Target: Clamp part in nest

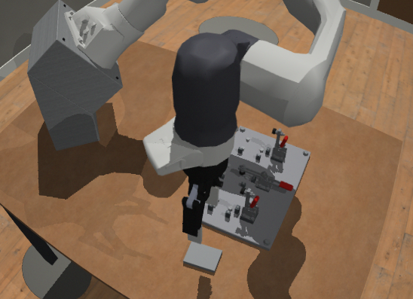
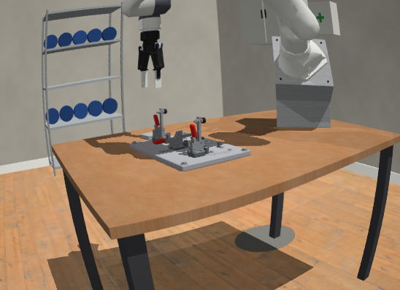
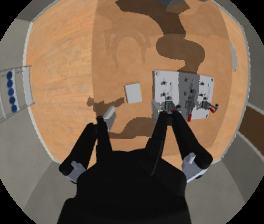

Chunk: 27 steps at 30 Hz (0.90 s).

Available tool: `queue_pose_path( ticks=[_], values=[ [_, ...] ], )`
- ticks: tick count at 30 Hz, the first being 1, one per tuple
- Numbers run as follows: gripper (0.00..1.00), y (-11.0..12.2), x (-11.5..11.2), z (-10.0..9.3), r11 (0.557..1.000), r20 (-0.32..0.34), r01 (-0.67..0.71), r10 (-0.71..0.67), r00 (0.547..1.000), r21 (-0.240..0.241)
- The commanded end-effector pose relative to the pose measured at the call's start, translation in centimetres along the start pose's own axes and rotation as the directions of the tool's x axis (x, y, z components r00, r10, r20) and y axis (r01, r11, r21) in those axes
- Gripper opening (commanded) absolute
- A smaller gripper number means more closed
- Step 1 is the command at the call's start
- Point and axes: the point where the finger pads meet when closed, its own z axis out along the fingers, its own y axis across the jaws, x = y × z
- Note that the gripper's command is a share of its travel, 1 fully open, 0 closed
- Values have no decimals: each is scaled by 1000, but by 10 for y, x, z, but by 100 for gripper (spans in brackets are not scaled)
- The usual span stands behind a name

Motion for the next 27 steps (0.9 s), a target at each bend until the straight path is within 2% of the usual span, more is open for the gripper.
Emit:
queue_pose_path(
  ticks=[1, 16, 27],
  values=[
    [58, 0, -1, -1, 1000, 0, 9, -9, 1000, 1],
    [58, 0, -1, 5, 1000, 0, 9, -9, 1000, 1],
    [58, 0, -1, 38, 1000, 0, 9, -9, 1000, 1]
  ],
)
